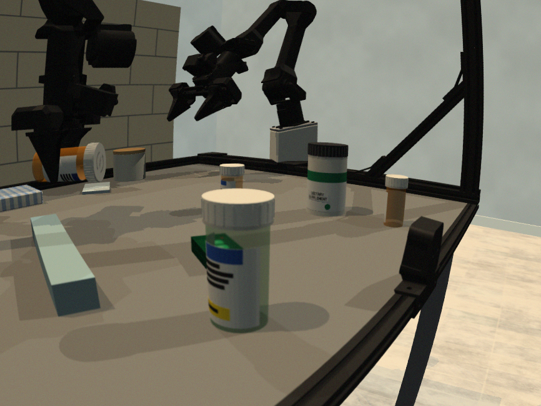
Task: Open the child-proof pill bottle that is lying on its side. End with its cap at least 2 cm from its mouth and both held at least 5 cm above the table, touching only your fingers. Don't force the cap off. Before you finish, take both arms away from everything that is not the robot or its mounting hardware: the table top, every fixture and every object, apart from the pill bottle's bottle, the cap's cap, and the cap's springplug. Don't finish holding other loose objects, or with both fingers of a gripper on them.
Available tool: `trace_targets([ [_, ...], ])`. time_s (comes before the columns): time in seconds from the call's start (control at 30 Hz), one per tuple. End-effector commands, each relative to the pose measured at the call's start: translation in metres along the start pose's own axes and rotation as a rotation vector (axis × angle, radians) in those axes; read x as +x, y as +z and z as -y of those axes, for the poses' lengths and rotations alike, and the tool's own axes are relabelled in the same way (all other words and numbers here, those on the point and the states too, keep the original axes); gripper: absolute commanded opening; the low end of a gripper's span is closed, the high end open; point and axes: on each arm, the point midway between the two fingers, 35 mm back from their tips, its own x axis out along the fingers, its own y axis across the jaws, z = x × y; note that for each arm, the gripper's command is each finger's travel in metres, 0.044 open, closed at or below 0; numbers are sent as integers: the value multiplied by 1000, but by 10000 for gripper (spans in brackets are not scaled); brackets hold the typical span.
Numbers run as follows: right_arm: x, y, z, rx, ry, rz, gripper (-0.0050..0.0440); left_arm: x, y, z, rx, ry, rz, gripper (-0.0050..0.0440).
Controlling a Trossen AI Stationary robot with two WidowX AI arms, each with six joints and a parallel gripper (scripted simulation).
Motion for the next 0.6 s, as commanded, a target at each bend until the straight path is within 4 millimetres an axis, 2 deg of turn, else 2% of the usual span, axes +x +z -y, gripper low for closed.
trace_targets([
  [0.0, 0, 0, 0, 0, 0, 0, 440, -17, 3, -2, -6, 15, 17, 0],
  [0.4, 0, 0, 0, 0, 0, 0, 440, -59, -3, 1, -6, 15, 17, 0],
  [0.57, 0, 0, 0, 0, 0, 0, 440, -62, -4, 2, -6, 15, 17, 0],
])
